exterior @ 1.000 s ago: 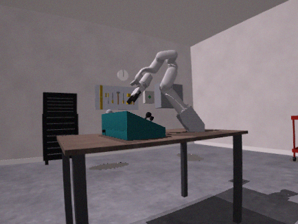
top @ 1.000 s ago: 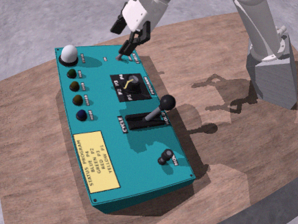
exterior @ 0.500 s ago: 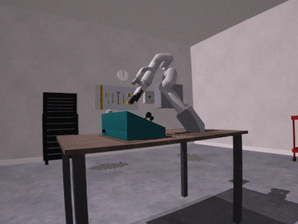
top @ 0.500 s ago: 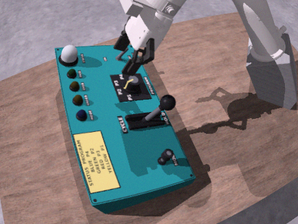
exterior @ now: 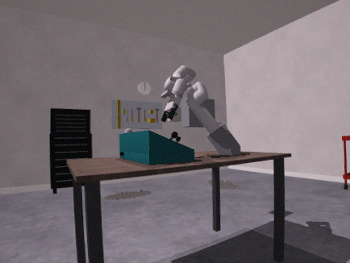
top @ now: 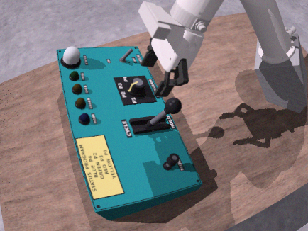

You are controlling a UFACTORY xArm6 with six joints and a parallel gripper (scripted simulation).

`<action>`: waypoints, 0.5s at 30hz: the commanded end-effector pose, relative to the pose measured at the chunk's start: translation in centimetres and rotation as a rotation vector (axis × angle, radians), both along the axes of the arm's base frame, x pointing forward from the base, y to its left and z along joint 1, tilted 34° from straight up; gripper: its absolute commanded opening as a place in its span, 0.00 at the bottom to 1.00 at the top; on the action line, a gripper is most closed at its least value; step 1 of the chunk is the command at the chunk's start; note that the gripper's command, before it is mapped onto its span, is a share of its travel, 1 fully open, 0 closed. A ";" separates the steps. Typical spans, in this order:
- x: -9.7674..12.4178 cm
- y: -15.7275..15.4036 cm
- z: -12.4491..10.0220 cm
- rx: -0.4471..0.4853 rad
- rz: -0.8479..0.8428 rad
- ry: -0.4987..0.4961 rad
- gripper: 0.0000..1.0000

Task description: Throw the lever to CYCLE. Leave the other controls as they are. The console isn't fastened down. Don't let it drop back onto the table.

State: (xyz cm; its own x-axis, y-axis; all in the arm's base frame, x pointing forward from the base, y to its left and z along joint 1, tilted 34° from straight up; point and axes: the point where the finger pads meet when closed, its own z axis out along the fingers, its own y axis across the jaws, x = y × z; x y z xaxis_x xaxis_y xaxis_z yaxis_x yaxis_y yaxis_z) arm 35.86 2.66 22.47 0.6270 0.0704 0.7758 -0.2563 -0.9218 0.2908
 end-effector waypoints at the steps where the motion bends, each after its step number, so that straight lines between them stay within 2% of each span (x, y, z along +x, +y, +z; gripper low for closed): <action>1: -0.8 1.2 -0.9 -0.019 -0.025 0.042 1.00; 6: -2.5 2.5 -2.3 -0.051 -0.029 0.099 1.00; 13: -2.7 2.6 -2.4 -0.055 -0.029 0.106 1.00; 14: -2.7 2.6 -2.4 -0.055 -0.029 0.106 0.76; 15: -2.7 2.6 -2.4 -0.055 -0.029 0.106 0.76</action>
State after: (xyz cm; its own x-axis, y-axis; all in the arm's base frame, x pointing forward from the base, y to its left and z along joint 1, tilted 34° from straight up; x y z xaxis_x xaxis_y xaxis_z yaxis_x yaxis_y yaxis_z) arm 33.14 5.20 19.93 0.7086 0.0925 0.6995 -0.2474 -0.8958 0.3691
